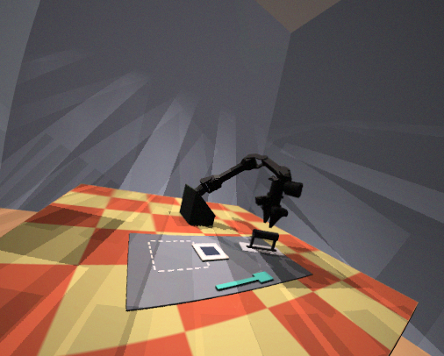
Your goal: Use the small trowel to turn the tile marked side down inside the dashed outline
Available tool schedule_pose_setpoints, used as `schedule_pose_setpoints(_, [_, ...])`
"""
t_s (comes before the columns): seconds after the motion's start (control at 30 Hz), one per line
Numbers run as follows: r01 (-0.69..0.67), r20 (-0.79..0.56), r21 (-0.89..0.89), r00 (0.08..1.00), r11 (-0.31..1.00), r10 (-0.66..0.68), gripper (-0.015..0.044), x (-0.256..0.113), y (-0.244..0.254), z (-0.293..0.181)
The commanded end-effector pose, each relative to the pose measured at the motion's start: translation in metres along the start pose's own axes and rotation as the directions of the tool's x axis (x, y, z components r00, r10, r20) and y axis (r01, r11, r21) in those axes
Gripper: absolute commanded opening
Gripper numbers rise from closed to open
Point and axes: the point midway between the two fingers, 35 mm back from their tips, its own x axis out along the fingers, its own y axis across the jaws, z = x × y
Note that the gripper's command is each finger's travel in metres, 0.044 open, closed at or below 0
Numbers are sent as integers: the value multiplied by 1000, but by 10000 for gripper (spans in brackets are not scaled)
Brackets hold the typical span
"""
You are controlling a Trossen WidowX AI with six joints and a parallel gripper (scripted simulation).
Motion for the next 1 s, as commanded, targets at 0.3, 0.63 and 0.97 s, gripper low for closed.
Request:
schedule_pose_setpoints(0.3, [-64,46,-369,995,927,87,300,7,-4,0])
schedule_pose_setpoints(0.63, [-80,75,-655,983,751,170,300,14,-7,1])
schedule_pose_setpoints(0.97, [-61,81,-868,962,493,262,300,17,-9,0])
